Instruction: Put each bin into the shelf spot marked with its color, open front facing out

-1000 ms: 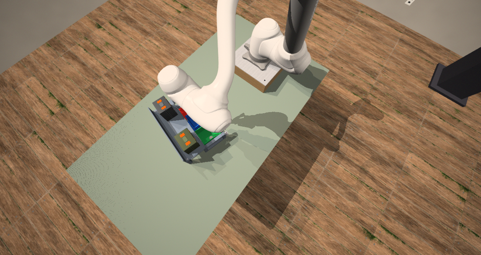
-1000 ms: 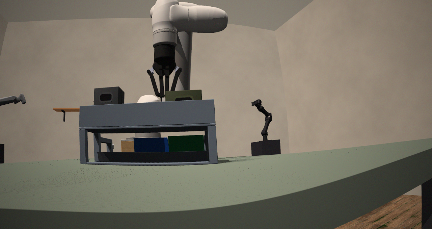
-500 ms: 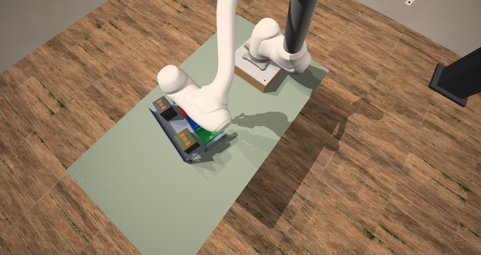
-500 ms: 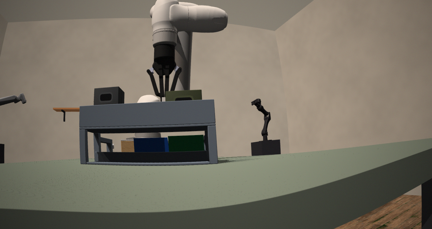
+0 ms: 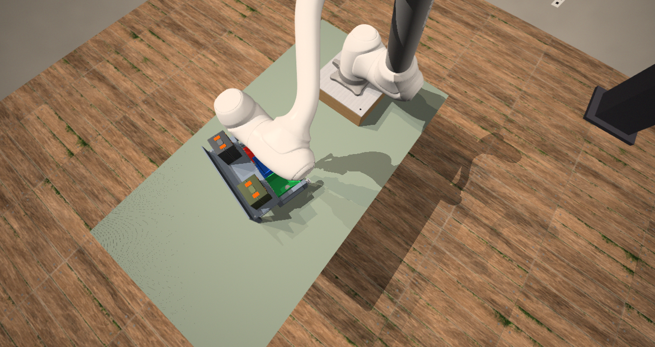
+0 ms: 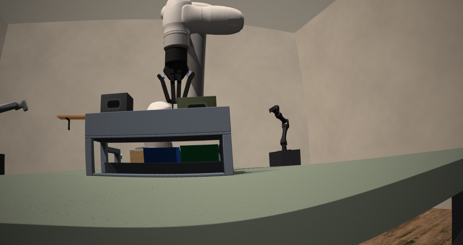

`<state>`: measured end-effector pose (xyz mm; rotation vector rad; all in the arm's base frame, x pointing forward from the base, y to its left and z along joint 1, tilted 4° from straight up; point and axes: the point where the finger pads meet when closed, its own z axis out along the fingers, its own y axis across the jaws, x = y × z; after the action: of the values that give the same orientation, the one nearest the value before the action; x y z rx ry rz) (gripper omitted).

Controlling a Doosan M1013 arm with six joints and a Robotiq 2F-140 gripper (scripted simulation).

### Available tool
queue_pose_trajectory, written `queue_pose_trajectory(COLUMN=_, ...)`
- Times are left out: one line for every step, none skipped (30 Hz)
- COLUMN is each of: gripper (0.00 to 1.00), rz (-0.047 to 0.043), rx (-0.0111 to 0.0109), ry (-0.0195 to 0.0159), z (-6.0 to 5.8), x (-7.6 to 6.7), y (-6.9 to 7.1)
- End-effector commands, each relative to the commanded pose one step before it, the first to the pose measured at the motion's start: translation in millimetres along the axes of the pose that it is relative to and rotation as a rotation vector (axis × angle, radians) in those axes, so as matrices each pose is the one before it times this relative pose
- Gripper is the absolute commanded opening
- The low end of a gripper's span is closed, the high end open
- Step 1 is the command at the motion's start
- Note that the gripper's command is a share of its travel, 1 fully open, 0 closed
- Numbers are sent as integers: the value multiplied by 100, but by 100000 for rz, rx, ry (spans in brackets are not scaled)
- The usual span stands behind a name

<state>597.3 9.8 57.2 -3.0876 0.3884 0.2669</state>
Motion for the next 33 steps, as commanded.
queue_pose_trajectory(gripper=10, rz=672, rx=-71, ry=636, z=-504, x=342, y=103)
queue_pose_trajectory(gripper=10, rz=0, rx=1, ry=0, z=0, x=0, y=0)
queue_pose_trajectory(gripper=10, rz=0, rx=0, ry=0, z=0, x=0, y=0)
queue_pose_trajectory(gripper=10, rz=0, rx=0, ry=0, z=0, x=0, y=0)
queue_pose_trajectory(gripper=10, rz=0, rx=0, ry=0, z=0, x=0, y=0)
queue_pose_trajectory(gripper=10, rz=0, rx=0, ry=0, z=0, x=0, y=0)
queue_pose_trajectory(gripper=10, rz=0, rx=0, ry=0, z=0, x=0, y=0)
queue_pose_trajectory(gripper=10, rz=0, rx=0, ry=0, z=0, x=0, y=0)
queue_pose_trajectory(gripper=10, rz=0, rx=0, ry=0, z=0, x=0, y=0)
queue_pose_trajectory(gripper=10, rz=0, rx=0, ry=0, z=0, x=0, y=0)
queue_pose_trajectory(gripper=10, rz=0, rx=0, ry=0, z=0, x=0, y=0)
queue_pose_trajectory(gripper=10, rz=0, rx=0, ry=0, z=0, x=0, y=0)
queue_pose_trajectory(gripper=10, rz=0, rx=0, ry=0, z=0, x=0, y=0)
queue_pose_trajectory(gripper=10, rz=-61, rx=1, ry=3, z=2, x=-5, y=2)
queue_pose_trajectory(gripper=10, rz=-401, rx=1, ry=27, z=8, x=-29, y=13)
queue_pose_trajectory(gripper=10, rz=-1014, rx=1, ry=67, z=19, x=-73, y=34)
queue_pose_trajectory(gripper=10, rz=-1830, rx=0, ry=121, z=35, x=-133, y=59)
queue_pose_trajectory(gripper=10, rz=-2788, rx=-5, ry=184, z=53, x=-205, y=86)
queue_pose_trajectory(gripper=10, rz=-3828, rx=-15, ry=253, z=74, x=-285, y=110)
queue_pose_trajectory(gripper=10, rz=-4900, rx=-34, ry=322, z=95, x=-371, y=126)
queue_pose_trajectory(gripper=10, rz=-5956, rx=-62, ry=389, z=117, x=-460, y=130)
queue_pose_trajectory(gripper=10, rz=0, rx=0, ry=0, z=0, x=0, y=0)
queue_pose_trajectory(gripper=10, rz=0, rx=0, ry=0, z=0, x=0, y=0)
queue_pose_trajectory(gripper=10, rz=-6955, rx=-102, ry=448, z=138, x=-548, y=117)
queue_pose_trajectory(gripper=10, rz=-5128, rx=-96, ry=325, z=103, x=-411, y=57)
queue_pose_trajectory(gripper=10, rz=-3473, rx=-74, ry=217, z=70, x=-281, y=23)
queue_pose_trajectory(gripper=10, rz=-3565, rx=-84, ry=220, z=72, x=-289, y=13)
queue_pose_trajectory(gripper=10, rz=-3560, rx=-92, ry=216, z=72, x=-290, y=2)
queue_pose_trajectory(gripper=10, rz=-3559, rx=-100, ry=213, z=73, x=-290, y=-9)
queue_pose_trajectory(gripper=10, rz=-3559, rx=-107, ry=209, z=73, x=-290, y=-20)
queue_pose_trajectory(gripper=10, rz=-3560, rx=-115, ry=205, z=73, x=-290, y=-31)
queue_pose_trajectory(gripper=10, rz=-3559, rx=-122, ry=200, z=74, x=-289, y=-42)
queue_pose_trajectory(gripper=10, rz=-3557, rx=-129, ry=196, z=74, x=-288, y=-53)
